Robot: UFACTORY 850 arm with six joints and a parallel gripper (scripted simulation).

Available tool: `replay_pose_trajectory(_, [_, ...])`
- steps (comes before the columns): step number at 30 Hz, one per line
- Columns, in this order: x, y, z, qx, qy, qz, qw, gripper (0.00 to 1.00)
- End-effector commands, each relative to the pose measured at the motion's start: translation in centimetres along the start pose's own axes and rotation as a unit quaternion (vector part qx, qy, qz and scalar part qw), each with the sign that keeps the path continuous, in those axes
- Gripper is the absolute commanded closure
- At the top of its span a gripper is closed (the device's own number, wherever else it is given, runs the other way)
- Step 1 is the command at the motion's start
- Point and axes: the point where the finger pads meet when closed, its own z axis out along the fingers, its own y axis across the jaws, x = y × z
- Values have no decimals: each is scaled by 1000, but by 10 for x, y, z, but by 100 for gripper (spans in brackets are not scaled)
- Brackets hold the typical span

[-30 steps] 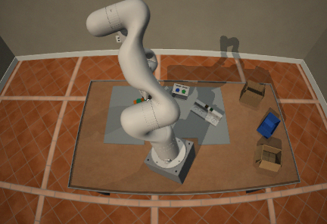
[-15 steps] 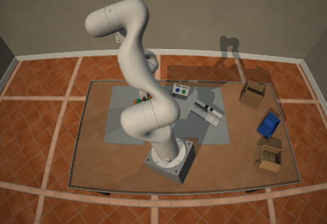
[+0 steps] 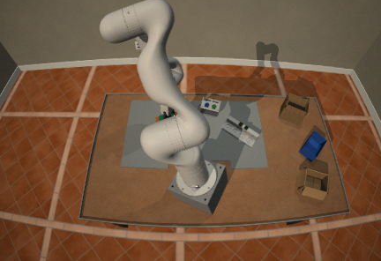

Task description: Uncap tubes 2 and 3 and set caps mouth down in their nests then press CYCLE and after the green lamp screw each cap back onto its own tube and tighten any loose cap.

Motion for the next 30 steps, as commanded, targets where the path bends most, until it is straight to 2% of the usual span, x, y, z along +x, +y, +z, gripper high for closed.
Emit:
replay_pose_trajectory(1, [-1, -1, 0, -18, -2, 5, 1000, 100])
replay_pose_trajectory(12, [-1, -1, 0, -18, -2, 5, 1000, 100])
replay_pose_trajectory(16, [-1, -1, -1, -18, -4, -95, 995, 100])
replay_pose_trajectory(20, [-1, -1, -1, -17, -5, -194, 981, 100])
replay_pose_trajectory(24, [-1, -1, -1, -16, -7, -291, 957, 100])
replay_pose_trajectory(26, [-1, -1, -1, -16, -7, -291, 957, 100])
replay_pose_trajectory(30, [-1, -1, -1, -16, -9, -385, 923, 100])
